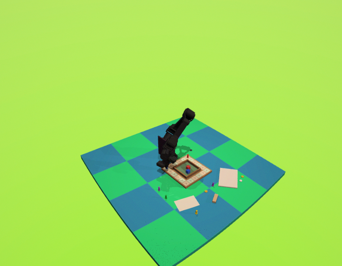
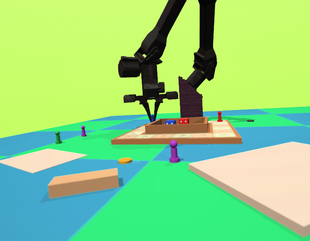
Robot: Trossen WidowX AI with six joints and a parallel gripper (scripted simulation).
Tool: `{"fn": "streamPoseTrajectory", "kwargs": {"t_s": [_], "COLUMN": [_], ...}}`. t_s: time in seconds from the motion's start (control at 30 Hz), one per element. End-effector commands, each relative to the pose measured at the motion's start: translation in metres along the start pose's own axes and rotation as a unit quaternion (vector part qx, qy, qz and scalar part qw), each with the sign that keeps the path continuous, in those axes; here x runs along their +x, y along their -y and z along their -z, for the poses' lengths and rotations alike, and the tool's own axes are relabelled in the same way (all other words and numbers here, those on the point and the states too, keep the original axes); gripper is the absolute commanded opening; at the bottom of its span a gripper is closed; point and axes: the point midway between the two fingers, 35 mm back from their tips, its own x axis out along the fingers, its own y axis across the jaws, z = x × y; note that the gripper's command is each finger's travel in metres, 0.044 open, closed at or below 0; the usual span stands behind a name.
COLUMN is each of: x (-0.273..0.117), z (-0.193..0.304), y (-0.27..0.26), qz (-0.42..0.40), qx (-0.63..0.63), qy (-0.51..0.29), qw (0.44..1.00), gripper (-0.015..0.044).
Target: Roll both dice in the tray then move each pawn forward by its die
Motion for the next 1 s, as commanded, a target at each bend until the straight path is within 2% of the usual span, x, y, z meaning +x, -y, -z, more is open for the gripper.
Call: {"fn": "streamPoseTrajectory", "kwargs": {"t_s": [0.0,0.13,0.67,0.87,0.97], "x": [0.000,-0.009,-0.123,-0.127,-0.114], "z": [0.000,-0.002,-0.007,-0.007,-0.015], "y": [0.000,0.002,0.003,0.002,0.006], "qz": [0.000,0.001,0.002,0.002,0.003], "qx": [0.001,0.002,0.002,0.002,0.002], "qy": [0.001,0.001,0.000,0.000,0.000], "qw": [1.000,1.000,1.000,1.000,1.000], "gripper": [0.0000,0.0000,0.0000,0.0000,0.0000]}}
